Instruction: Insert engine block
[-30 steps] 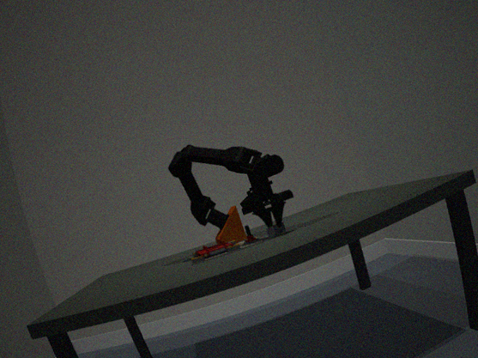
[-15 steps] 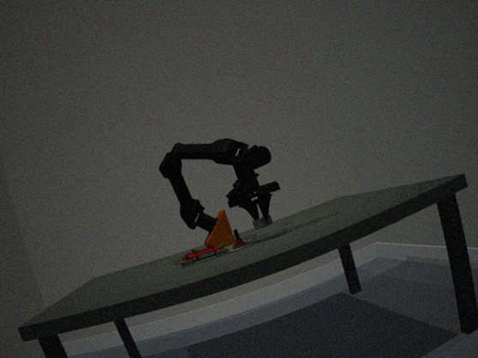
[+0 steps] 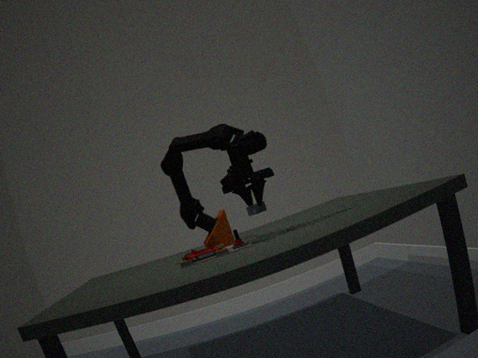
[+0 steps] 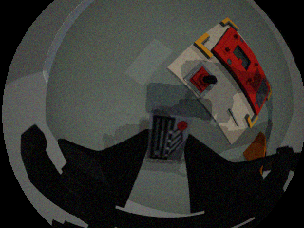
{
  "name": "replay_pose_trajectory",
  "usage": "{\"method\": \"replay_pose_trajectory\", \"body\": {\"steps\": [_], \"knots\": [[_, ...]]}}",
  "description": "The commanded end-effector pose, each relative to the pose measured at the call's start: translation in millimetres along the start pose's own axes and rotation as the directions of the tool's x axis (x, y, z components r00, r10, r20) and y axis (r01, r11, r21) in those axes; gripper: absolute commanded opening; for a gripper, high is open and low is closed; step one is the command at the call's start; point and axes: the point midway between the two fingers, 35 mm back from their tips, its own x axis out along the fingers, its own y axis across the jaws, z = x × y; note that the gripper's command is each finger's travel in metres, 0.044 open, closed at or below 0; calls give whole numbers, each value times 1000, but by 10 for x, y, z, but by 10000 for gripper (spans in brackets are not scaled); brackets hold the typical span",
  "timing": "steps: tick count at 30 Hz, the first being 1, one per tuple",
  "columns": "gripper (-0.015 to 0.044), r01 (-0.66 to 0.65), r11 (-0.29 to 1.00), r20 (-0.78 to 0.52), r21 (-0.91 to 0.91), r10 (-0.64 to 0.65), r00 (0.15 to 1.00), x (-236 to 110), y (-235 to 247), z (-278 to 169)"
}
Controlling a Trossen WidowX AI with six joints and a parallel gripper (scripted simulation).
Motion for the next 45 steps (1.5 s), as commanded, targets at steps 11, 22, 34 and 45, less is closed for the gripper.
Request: {"method": "replay_pose_trajectory", "body": {"steps": [11, 22, 34, 45], "knots": [[0, 16, 1000, -7, 12, -16, 1000, -362, -70, 13], [0, 8, 989, -15, -147, -11, 1000, -263, -218, 308], [0, 0, 946, -19, -325, -6, 1000, -135, -432, 621], [0, -4, 878, -19, -478, -5, 1000, -9, -664, 873]]}}
